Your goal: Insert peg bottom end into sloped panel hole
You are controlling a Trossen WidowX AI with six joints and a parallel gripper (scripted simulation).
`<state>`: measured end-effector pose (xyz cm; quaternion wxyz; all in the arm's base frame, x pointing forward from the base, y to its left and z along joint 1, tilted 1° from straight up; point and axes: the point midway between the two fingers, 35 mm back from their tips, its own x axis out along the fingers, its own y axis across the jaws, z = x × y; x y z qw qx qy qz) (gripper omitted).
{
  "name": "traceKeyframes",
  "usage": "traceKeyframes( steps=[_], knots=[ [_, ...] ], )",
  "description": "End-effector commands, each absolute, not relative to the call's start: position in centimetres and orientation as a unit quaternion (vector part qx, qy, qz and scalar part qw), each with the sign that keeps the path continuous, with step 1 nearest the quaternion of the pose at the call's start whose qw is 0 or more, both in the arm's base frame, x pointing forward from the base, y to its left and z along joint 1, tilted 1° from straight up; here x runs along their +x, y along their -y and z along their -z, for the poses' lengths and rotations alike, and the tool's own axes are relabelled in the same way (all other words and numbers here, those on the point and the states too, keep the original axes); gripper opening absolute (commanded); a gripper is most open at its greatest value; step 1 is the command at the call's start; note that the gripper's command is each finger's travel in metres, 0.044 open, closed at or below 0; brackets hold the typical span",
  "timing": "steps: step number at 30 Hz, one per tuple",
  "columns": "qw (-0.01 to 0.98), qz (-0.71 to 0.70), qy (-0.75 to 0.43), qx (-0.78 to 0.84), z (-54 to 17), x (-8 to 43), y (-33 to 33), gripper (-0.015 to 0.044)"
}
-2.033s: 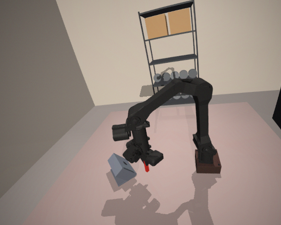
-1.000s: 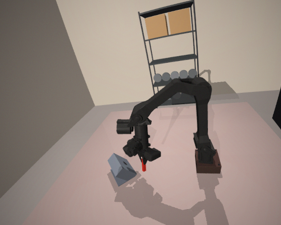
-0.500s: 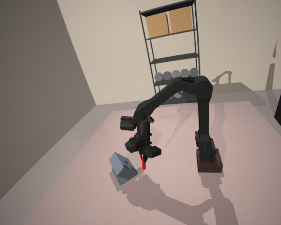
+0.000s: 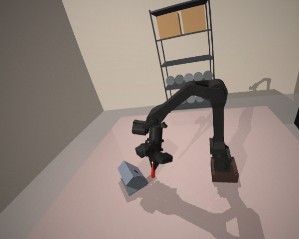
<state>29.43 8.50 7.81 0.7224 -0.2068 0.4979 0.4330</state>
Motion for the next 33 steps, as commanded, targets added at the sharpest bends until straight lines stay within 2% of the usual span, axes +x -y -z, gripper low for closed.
traceKeyframes(
  steps=[1,33],
  knots=[
    [0.731,-0.436,-0.486,-0.2,-7.9,29.6,-8.2,0.0],
    [0.78,-0.439,-0.417,-0.158,-7.8,30.9,-5.5,0.0]
  ],
)
